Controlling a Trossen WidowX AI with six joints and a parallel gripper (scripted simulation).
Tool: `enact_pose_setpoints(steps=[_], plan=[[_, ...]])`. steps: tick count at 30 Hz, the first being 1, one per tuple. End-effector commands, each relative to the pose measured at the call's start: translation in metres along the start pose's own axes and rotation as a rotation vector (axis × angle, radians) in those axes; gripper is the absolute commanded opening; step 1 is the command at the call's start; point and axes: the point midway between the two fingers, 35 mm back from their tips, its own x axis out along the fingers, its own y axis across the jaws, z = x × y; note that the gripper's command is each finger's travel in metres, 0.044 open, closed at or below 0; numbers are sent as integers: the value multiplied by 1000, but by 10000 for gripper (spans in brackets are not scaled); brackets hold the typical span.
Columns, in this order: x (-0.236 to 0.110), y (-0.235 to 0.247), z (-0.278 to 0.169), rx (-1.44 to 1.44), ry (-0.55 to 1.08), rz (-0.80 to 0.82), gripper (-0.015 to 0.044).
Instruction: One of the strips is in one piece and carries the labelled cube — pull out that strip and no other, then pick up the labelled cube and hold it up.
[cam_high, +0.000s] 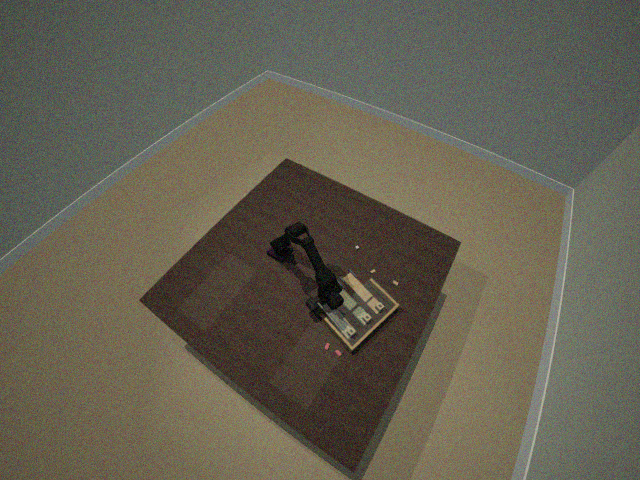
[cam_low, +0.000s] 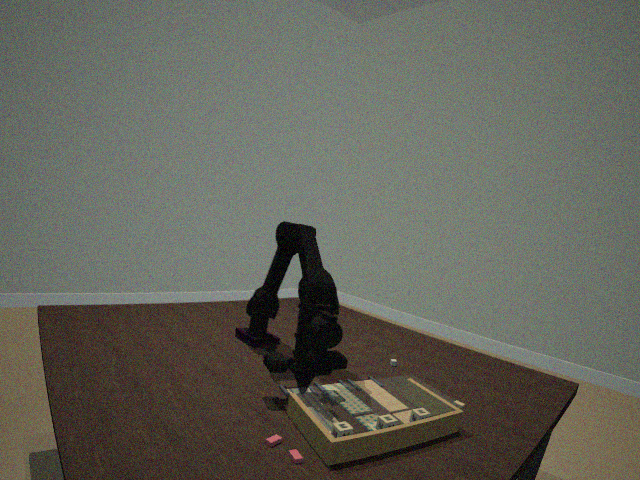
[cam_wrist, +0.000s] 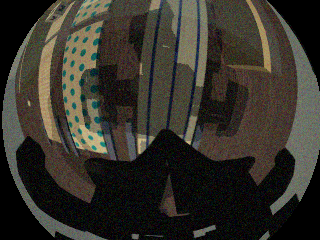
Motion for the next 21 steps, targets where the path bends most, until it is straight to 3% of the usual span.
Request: enact_pose_setpoints(steps=[1,21], plan=[[2,-1,-1,-3,3,-4,0],[4,-1,-1,-3,3,-4,0]])
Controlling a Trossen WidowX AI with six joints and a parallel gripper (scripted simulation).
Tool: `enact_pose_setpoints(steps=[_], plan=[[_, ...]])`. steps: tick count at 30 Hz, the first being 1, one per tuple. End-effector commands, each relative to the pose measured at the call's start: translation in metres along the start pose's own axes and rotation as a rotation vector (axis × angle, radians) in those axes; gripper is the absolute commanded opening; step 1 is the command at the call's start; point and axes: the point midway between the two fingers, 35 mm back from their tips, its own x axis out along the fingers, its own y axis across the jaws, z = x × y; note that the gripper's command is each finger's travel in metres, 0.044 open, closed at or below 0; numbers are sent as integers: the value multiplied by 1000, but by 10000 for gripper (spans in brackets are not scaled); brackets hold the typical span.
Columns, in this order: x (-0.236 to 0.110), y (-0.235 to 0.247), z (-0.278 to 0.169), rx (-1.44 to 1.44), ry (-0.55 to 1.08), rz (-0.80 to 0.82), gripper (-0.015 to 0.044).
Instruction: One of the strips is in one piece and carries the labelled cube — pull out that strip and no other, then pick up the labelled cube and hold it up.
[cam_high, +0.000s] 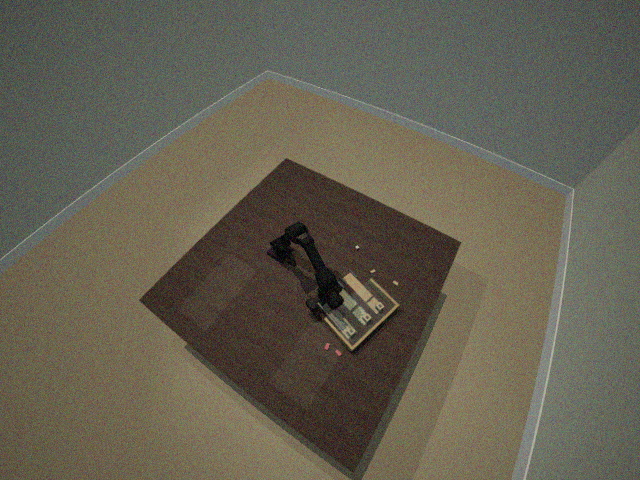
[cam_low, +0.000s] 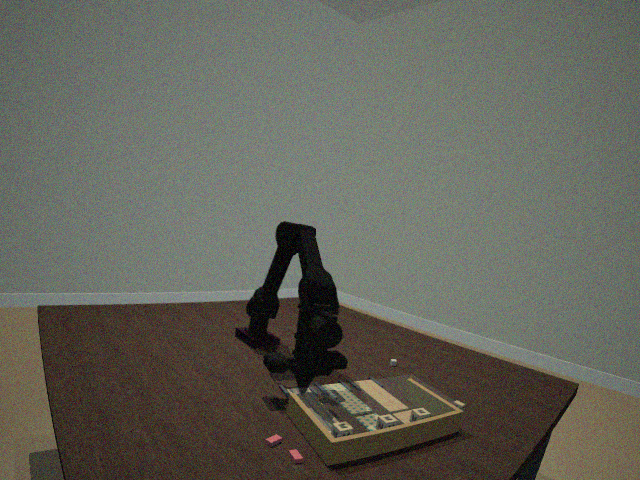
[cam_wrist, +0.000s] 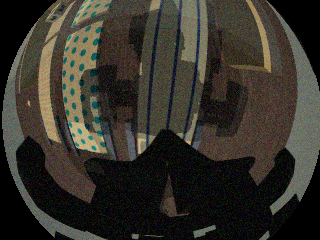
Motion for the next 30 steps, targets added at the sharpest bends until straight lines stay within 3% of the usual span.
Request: enact_pose_setpoints(steps=[1,30], plan=[[3,-1,-1,-3,3,-4,0],[6,-1,-8,-3,4,-4,0]])
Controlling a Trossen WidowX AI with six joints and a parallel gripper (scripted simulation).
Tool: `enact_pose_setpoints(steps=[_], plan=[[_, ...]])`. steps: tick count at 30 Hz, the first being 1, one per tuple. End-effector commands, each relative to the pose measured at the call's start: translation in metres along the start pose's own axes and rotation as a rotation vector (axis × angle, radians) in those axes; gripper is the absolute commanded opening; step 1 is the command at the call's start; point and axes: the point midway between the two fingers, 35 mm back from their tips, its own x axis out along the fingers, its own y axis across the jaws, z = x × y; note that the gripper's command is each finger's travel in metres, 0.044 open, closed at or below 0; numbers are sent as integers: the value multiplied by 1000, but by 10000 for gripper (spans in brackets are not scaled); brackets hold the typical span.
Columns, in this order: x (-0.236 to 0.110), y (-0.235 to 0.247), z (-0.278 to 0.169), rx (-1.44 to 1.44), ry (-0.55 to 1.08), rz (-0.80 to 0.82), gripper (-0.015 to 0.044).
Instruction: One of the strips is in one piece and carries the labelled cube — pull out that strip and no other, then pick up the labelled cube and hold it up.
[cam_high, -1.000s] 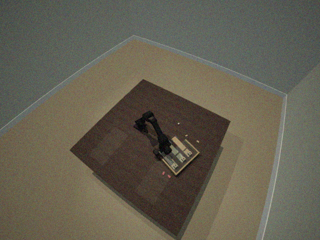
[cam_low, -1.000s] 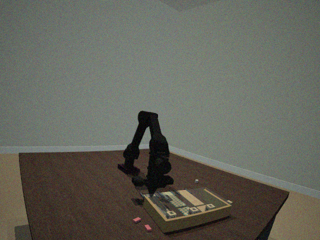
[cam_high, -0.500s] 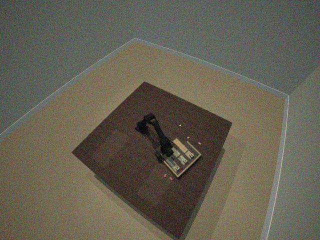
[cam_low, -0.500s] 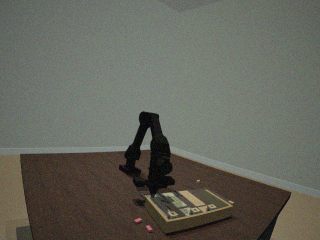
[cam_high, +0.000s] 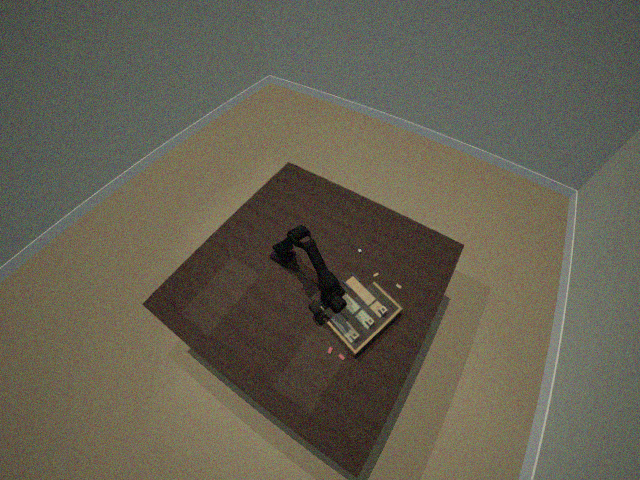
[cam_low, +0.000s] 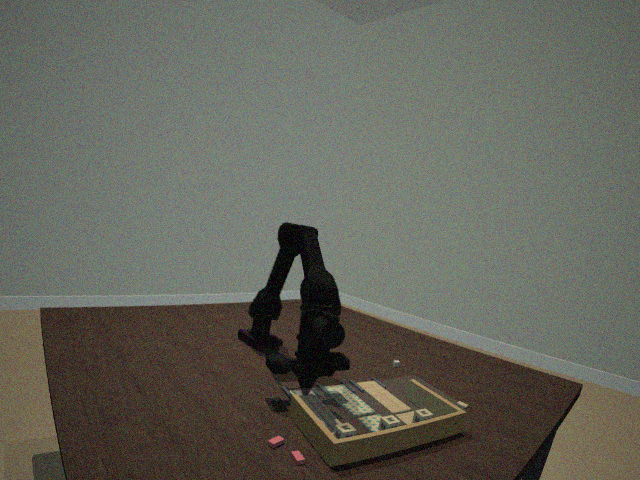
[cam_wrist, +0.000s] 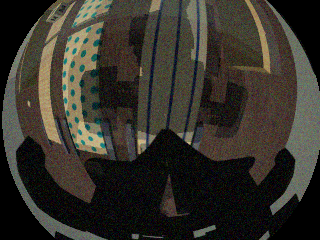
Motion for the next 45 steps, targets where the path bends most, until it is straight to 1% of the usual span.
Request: enact_pose_setpoints(steps=[1,45], plan=[[4,-1,-10,-1,14,-3,0],[7,-2,-73,-1,20,-3,0]])
